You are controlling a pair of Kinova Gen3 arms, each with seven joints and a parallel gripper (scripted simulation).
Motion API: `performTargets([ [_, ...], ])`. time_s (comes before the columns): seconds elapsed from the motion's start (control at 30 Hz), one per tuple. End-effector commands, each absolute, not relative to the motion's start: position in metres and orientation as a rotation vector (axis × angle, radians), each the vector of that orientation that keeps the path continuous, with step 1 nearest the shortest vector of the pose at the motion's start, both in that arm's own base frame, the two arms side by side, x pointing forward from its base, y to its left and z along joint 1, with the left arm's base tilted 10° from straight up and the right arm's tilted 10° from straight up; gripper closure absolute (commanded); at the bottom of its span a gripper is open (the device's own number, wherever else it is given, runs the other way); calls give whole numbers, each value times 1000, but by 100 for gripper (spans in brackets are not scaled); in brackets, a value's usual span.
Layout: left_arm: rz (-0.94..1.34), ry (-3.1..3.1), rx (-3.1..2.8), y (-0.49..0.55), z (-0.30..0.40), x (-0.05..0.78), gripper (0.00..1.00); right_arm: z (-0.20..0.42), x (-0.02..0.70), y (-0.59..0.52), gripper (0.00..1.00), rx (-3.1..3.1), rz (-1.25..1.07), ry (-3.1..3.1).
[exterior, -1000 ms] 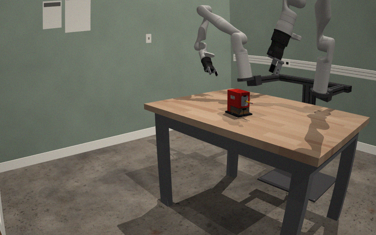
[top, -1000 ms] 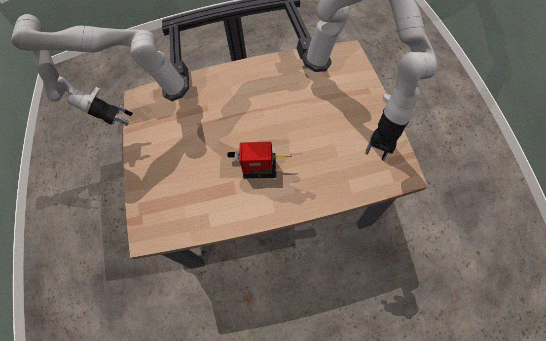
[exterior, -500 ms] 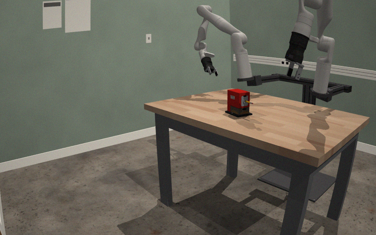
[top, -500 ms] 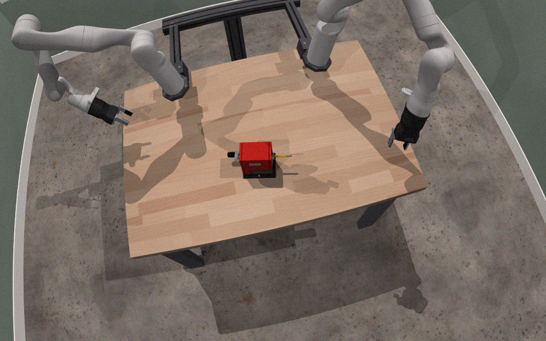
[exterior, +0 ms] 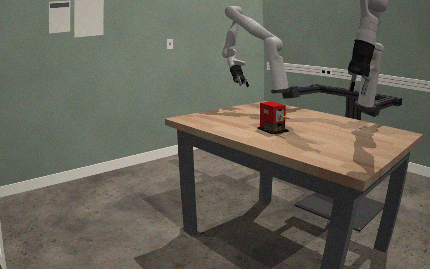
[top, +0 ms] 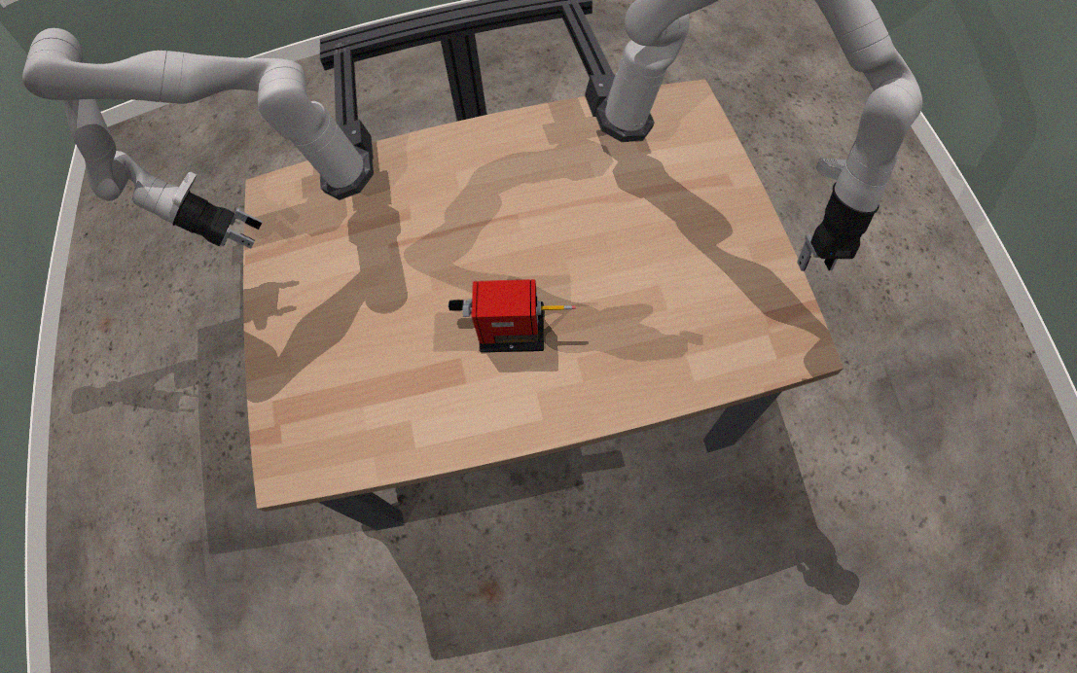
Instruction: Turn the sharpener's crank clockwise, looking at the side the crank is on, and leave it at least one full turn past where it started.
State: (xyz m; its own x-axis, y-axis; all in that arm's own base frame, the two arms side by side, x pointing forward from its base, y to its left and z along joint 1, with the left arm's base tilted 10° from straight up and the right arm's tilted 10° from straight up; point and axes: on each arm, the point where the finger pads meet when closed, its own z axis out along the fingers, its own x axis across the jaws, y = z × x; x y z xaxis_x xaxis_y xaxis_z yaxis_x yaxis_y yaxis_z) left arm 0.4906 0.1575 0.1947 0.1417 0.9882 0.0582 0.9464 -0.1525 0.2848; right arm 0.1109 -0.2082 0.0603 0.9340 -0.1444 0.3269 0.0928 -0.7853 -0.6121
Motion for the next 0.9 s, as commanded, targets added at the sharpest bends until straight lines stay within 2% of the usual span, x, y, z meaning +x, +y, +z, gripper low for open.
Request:
performTargets([
  [0.0, 350, 1978, 2186, 176, 197, 483, 0, 61, 111, -208, 0, -2429, -475, 36],
  [0.87, 340, 2447, 1749, 306, 209, 388, 0, 61, 111, -208, 0, -2429, -475, 36],
])
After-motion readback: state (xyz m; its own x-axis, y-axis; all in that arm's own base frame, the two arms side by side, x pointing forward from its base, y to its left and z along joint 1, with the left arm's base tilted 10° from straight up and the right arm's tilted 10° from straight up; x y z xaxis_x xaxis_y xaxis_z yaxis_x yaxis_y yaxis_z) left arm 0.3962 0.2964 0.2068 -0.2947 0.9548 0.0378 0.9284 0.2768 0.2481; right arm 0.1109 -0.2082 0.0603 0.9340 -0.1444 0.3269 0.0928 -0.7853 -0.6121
